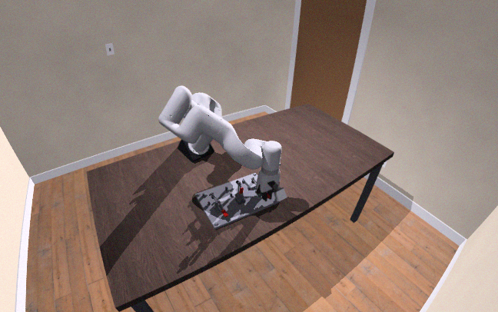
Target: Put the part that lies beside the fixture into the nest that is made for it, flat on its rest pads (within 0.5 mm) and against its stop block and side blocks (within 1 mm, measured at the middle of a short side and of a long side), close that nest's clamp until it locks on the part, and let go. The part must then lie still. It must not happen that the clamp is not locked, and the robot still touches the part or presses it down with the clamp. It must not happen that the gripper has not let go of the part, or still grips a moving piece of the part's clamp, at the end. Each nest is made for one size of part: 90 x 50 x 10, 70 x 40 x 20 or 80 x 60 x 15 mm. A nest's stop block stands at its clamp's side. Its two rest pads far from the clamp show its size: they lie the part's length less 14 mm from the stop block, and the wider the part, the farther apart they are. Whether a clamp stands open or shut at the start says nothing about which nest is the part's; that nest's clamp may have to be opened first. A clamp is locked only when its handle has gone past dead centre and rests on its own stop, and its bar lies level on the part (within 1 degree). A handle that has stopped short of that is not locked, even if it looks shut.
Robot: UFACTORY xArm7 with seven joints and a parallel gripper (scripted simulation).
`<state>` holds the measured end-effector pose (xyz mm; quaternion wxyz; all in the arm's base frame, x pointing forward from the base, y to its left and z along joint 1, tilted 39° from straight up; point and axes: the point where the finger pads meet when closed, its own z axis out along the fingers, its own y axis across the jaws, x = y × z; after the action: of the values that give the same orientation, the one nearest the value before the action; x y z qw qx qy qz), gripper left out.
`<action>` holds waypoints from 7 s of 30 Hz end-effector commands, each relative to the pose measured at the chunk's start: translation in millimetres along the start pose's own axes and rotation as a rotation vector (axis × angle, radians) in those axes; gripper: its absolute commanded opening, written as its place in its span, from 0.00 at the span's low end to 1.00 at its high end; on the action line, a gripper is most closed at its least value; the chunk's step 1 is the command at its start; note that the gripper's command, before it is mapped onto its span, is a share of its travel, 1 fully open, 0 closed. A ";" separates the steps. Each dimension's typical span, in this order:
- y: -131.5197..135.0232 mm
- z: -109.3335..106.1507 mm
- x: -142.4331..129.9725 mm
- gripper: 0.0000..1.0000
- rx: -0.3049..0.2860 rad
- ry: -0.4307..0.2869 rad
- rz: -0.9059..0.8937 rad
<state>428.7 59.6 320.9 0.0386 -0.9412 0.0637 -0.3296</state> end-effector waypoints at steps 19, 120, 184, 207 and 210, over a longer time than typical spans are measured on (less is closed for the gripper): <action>-0.4 -0.8 0.8 0.47 0.001 0.002 0.000; -0.3 -60.8 0.5 0.00 0.001 0.002 0.000; 0.0 -58.8 -1.4 0.00 0.001 0.002 0.000; -0.4 -46.1 -0.3 0.00 0.001 0.002 0.000; -0.4 -46.1 -0.3 0.00 0.001 0.002 0.000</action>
<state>399.4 58.4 355.3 0.0384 -0.9413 0.0636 -0.3293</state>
